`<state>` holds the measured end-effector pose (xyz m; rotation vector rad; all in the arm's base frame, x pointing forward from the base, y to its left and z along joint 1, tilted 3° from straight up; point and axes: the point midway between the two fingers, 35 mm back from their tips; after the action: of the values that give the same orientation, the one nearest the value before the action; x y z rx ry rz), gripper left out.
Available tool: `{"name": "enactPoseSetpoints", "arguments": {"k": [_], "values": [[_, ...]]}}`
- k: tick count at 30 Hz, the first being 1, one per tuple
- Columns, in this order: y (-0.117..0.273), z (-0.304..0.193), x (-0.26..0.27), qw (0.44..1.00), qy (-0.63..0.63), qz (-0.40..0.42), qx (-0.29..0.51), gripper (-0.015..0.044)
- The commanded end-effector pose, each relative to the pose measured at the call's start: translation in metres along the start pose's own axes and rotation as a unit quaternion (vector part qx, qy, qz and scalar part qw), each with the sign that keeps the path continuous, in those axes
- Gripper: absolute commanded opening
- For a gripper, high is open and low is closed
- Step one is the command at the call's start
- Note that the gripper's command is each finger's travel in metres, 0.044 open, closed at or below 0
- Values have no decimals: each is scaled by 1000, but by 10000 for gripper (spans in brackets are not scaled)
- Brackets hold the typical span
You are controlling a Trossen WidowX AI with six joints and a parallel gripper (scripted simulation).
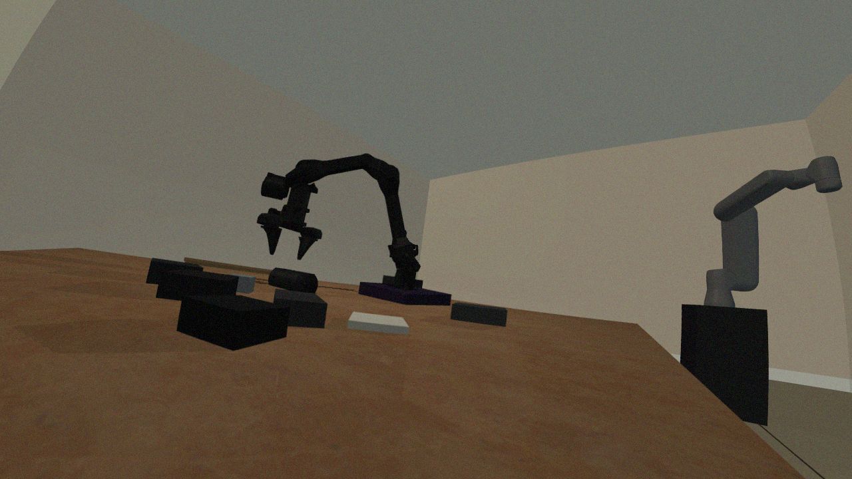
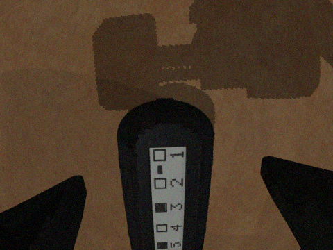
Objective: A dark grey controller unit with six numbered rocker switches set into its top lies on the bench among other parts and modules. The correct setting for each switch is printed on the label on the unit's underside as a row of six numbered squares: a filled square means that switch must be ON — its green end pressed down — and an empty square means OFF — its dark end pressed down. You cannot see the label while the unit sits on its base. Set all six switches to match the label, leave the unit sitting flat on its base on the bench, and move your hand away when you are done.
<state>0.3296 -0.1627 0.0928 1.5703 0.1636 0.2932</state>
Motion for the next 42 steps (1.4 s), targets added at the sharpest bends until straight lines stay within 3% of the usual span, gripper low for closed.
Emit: {"name": "enactPoseSetpoints", "arguments": {"k": [1,38,42], "values": [[-1,1,1,1000,-7,-1,-1,440],[-59,3,1,999,-32,-4,4,440],[-59,3,1,999,-32,-4,4,335]]}}
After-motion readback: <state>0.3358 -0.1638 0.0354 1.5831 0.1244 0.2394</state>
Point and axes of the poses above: the point midway between the two fingers, 35 mm back from their tips, its own y axis back along the fingers, its own x axis across the jaws, z = x × y, and after that the axes turned 2 degrees about y, right-handed
